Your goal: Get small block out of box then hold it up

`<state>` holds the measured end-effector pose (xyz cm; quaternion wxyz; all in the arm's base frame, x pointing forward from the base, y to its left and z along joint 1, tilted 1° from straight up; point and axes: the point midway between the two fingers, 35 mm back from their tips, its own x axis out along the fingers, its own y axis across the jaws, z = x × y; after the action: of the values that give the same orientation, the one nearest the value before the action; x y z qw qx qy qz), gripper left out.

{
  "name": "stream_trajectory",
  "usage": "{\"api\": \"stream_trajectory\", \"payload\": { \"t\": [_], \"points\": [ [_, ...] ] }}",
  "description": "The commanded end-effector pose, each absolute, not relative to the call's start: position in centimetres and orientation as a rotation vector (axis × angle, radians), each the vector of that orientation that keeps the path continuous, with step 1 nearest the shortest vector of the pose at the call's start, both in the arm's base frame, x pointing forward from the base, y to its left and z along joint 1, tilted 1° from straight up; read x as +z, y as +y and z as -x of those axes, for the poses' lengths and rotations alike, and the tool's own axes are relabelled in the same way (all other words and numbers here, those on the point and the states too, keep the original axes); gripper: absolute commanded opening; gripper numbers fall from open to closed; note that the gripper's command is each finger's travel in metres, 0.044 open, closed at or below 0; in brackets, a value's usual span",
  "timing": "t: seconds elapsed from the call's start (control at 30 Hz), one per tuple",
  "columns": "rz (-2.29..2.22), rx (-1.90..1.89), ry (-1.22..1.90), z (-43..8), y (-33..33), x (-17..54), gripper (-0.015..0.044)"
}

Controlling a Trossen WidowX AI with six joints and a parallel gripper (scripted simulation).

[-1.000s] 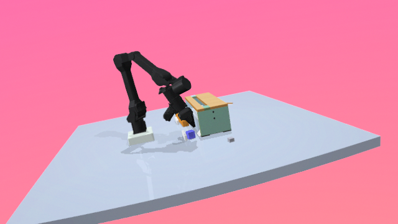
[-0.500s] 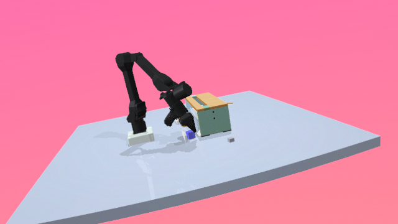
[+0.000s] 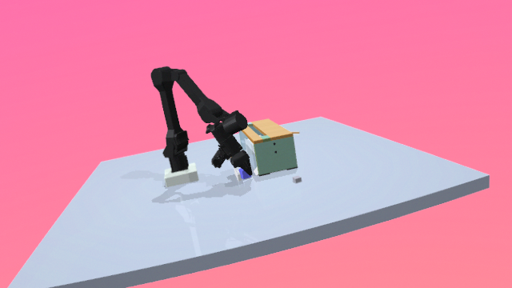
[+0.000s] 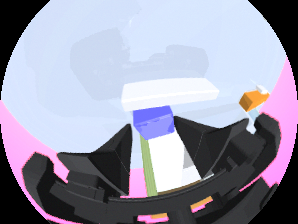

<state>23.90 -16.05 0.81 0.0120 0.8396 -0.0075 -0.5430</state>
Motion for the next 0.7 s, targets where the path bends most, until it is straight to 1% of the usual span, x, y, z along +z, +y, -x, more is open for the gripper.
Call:
{"api": "stream_trajectory", "payload": {
  "t": [0.0,0.1,0.2,0.3,0.53,0.67],
  "points": [
    [-2.62,-1.705,-0.014,-23.8,-15.9,0.4,0.018],
    [-2.62,-1.705,-0.014,-23.8,-15.9,0.4,0.0101],
    [-2.62,-1.705,-0.014,-23.8,-15.9,0.4,0.0081],
    [-2.62,-1.703,-0.015,-23.9,-16.0,1.4,0.0003],
    [-2.62,-1.696,-0.019,-23.9,-15.9,6.4,0.0],
    [-2.62,-1.696,-0.02,-23.9,-15.9,6.9,0.0]
  ]
}}
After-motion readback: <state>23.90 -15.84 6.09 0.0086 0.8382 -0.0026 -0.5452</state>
